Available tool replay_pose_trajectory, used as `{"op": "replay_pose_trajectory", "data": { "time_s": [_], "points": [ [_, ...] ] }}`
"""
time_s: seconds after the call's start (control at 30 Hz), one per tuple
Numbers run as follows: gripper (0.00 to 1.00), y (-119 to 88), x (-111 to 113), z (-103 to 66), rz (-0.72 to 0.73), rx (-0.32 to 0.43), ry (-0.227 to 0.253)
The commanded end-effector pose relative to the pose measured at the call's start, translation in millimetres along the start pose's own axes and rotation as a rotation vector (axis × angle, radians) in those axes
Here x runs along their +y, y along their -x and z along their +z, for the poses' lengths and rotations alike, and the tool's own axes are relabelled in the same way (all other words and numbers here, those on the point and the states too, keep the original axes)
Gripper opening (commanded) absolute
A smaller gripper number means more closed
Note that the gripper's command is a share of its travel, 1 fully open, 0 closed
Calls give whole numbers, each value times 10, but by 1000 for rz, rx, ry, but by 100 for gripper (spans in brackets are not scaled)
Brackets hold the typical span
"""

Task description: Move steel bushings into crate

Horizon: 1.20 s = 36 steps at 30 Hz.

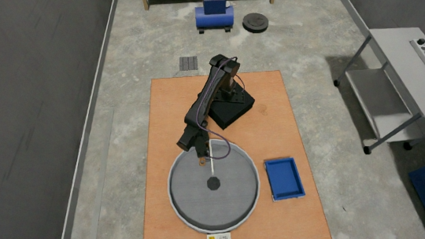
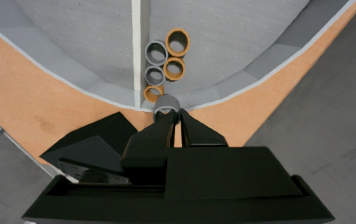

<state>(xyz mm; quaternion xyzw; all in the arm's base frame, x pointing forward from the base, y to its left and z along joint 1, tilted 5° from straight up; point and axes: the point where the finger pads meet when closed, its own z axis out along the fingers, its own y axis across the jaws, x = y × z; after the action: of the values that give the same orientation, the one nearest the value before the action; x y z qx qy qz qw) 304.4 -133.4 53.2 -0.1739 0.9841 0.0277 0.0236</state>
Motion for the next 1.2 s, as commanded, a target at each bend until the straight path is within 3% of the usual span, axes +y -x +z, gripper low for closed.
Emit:
{"op": "replay_pose_trajectory", "data": {
  "time_s": [0.0,1.17],
  "points": [
    [0,81,-97,-206,2,-56,-39],
    [0,153,-21,-201,-6,-58,-38]
  ]
}}
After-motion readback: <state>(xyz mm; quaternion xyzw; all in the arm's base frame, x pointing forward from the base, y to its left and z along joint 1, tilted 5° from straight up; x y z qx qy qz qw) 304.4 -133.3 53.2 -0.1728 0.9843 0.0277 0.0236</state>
